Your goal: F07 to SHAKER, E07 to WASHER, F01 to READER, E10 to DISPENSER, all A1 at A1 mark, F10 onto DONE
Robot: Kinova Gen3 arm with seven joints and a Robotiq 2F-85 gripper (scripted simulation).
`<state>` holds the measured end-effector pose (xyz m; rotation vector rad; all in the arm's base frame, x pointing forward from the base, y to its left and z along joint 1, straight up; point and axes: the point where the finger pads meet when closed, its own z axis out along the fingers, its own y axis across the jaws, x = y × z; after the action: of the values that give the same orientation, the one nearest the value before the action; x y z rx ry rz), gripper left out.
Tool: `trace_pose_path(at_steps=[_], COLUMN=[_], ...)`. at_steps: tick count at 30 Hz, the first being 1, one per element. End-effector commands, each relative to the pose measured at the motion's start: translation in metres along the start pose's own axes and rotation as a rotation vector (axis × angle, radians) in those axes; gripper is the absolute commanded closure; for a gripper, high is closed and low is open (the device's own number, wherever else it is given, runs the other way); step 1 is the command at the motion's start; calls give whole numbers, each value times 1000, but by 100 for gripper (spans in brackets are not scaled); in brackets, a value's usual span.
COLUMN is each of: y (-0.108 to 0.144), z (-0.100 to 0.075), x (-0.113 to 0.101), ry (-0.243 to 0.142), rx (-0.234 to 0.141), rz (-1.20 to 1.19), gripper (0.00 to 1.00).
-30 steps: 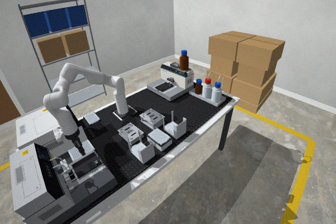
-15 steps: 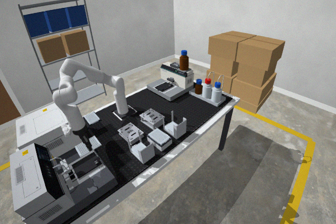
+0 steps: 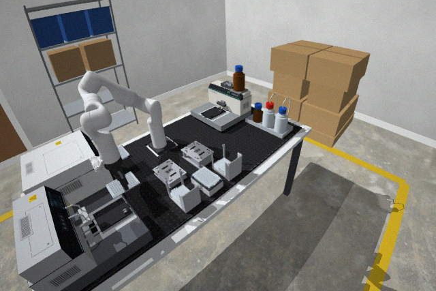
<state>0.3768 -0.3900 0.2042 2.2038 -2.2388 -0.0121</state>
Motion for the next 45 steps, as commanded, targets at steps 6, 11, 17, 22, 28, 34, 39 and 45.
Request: trace_pose_path(at_steps=[6,11,17,22,28,34,39,45], y=[1,2,3,4,5,6,7,7], z=[-1,-1,-1,-1,-1,-1,-1,-1], x=[-27,-37,-57,-74,-85,-105,-122,-135], ry=[3,3,3,3,2,2,2,2], rx=[2,2,2,2,2,2,2,2], rz=[1,1,1,1,2,2,2,3], gripper=[6,6,6,6,6,6,6,6])
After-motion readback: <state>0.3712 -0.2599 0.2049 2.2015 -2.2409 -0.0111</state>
